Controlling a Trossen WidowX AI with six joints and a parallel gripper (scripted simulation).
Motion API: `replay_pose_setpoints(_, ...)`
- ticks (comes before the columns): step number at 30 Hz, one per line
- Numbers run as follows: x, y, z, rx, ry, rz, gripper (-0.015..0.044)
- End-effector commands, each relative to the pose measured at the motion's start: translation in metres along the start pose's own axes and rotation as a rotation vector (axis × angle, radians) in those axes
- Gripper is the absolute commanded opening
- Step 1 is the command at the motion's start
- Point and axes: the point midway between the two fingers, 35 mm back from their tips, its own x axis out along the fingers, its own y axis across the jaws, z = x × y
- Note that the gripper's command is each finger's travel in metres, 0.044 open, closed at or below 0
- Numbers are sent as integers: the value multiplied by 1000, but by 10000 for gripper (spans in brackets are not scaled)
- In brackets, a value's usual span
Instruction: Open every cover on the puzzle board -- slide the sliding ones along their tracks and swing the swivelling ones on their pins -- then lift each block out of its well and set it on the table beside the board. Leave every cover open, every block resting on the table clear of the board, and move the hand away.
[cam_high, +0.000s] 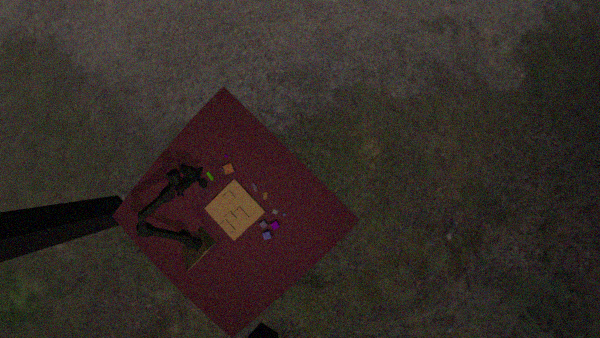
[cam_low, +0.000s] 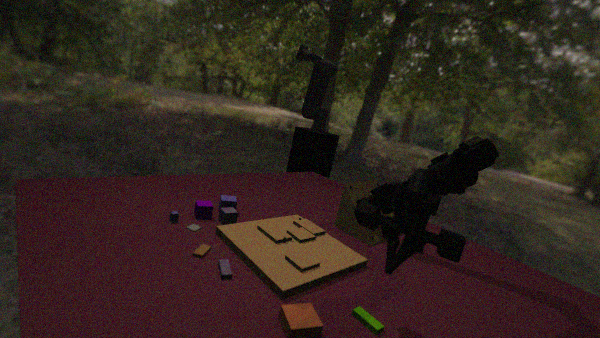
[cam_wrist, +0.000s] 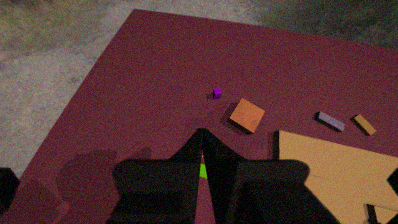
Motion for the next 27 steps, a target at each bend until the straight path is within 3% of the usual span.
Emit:
replay_pose_setpoints(1,5,-17,-5,-4,44,-35,0)
replay_pose_setpoints(27,-2,-141,-64,45,428,-210,0)
